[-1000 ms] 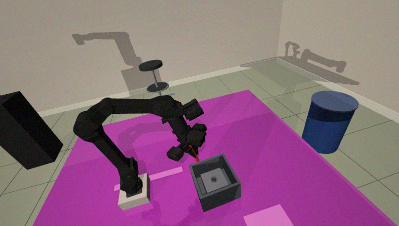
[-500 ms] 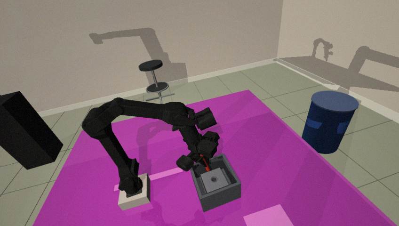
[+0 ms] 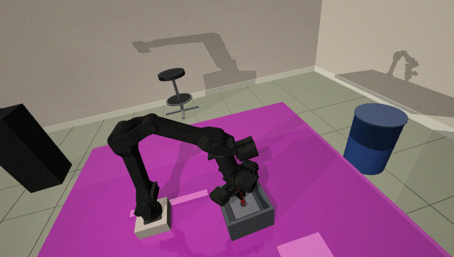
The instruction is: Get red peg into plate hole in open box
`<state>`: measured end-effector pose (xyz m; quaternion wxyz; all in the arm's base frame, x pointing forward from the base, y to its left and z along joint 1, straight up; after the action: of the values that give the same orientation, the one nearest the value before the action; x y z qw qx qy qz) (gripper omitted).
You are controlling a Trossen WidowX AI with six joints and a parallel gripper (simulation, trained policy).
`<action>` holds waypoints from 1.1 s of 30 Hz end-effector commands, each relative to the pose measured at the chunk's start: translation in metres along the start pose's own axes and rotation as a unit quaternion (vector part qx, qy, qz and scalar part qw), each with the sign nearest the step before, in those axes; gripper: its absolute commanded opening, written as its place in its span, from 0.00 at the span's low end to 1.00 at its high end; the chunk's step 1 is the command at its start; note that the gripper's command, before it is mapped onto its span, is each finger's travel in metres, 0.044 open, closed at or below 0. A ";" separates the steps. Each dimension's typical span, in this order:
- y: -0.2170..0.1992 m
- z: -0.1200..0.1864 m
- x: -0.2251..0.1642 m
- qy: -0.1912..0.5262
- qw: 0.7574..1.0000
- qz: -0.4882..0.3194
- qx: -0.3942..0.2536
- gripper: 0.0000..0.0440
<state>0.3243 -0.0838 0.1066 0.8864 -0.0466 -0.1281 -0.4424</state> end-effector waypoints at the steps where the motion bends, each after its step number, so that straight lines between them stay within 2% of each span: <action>1: 0.000 -0.009 0.001 0.007 1.000 0.007 -0.003 0.20; 3: -0.001 -0.013 0.001 0.013 1.000 0.014 -0.008 0.29; 5: -0.001 -0.017 0.003 0.017 1.000 0.022 -0.013 0.31; 9: 0.004 -0.020 0.015 0.010 0.999 0.027 -0.013 0.44; 19: 0.014 -0.023 0.048 -0.013 0.999 0.038 -0.008 0.97; 20: 0.015 -0.022 0.051 -0.019 0.999 0.038 -0.005 1.00; 33: 0.019 -0.009 0.096 -0.085 0.996 0.027 0.009 1.00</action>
<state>0.3540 -0.1173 0.0993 0.9167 -0.0732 -0.0953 -0.3811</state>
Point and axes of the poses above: the point midway between the two fingers, 35 mm back from their tips, its own z axis back along the fingers, its own y axis across the jaws, x = y × z, the point moved 2 cm from there along z, back along the fingers, and after that the axes turned 9 degrees about z, right-handed, at the moved point
